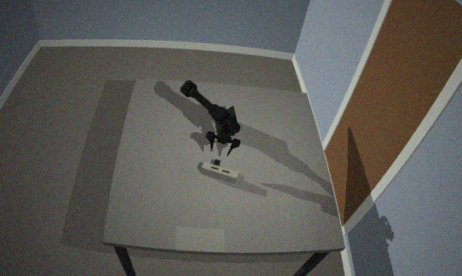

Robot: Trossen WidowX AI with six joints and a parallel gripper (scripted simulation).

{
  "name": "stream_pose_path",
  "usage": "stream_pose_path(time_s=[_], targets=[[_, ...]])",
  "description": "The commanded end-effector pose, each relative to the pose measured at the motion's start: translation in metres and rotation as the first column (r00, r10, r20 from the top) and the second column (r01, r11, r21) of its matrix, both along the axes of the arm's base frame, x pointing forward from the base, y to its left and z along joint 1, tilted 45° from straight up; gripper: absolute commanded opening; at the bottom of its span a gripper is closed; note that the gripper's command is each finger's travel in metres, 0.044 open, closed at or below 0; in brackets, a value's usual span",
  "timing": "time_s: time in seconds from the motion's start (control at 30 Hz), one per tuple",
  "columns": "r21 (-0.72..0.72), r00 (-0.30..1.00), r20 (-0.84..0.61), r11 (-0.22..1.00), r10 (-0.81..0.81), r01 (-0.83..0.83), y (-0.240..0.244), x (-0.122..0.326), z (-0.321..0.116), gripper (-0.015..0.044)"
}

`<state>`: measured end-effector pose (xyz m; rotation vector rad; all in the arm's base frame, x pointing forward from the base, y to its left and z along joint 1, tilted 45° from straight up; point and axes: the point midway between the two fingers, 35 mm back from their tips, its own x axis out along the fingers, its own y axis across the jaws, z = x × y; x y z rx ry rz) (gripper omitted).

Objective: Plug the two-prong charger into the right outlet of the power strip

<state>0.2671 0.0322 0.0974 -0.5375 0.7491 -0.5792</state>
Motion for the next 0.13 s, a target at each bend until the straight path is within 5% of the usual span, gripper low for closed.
stream_pose_path(time_s=[0.0,0.1], targets=[[-0.003,1.0,0.003,1.0,0.002,-0.002,0.0002,0.0004,0.0007,0.044],[-0.003,1.0,0.003,1.0,0.002,-0.002,0.0002,0.0004,0.0007,0.044]])
